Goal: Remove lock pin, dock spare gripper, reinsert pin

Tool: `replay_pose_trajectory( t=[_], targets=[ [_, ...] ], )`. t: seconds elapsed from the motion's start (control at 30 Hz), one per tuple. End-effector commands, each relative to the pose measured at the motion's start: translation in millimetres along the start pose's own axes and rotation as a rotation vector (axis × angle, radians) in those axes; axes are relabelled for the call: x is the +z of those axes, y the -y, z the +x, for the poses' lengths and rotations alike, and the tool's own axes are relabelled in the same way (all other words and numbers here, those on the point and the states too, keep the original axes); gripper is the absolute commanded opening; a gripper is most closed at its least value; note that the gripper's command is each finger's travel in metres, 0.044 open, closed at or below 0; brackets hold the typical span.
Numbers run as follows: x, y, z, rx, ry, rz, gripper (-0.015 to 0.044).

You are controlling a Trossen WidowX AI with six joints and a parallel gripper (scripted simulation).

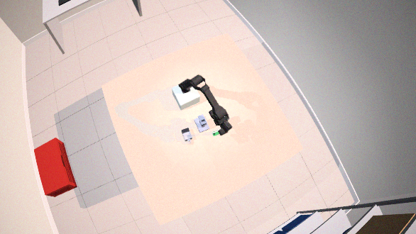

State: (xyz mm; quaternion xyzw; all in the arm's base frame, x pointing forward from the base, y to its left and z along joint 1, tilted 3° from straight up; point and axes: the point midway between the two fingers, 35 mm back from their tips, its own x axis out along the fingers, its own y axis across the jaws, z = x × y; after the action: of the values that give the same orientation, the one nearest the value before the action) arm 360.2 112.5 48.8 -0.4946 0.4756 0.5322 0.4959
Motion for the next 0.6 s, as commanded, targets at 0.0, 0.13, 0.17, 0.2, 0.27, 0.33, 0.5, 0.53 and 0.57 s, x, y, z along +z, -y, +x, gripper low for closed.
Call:
replay_pose_trajectory(
  t=[0.0, 0.13, 0.17, 0.2, 0.27, 0.33, 0.5, 0.53, 0.57],
  targets=[
    [1, 0, -11, -0.001, 0.0, 0.0, 0.044],
    [0, -2, -9, 0.006, -0.001, 0.0, 0.044],
    [1, -2, -11, 0.006, -0.001, 0.0, 0.044],
    [1, -2, -15, 0.006, -0.001, 0.0, 0.044],
    [2, -2, -25, 0.006, -0.001, 0.0, 0.044],
    [4, -2, -39, 0.005, -0.001, 0.0, 0.044],
    [6, -5, -69, 0.005, -0.001, 0.0, 0.044],
    [6, -5, -69, 0.005, -0.001, 0.0, 0.044],
    [3, -4, -61, -0.002, 0.002, 0.011, 0.044]
  ],
)
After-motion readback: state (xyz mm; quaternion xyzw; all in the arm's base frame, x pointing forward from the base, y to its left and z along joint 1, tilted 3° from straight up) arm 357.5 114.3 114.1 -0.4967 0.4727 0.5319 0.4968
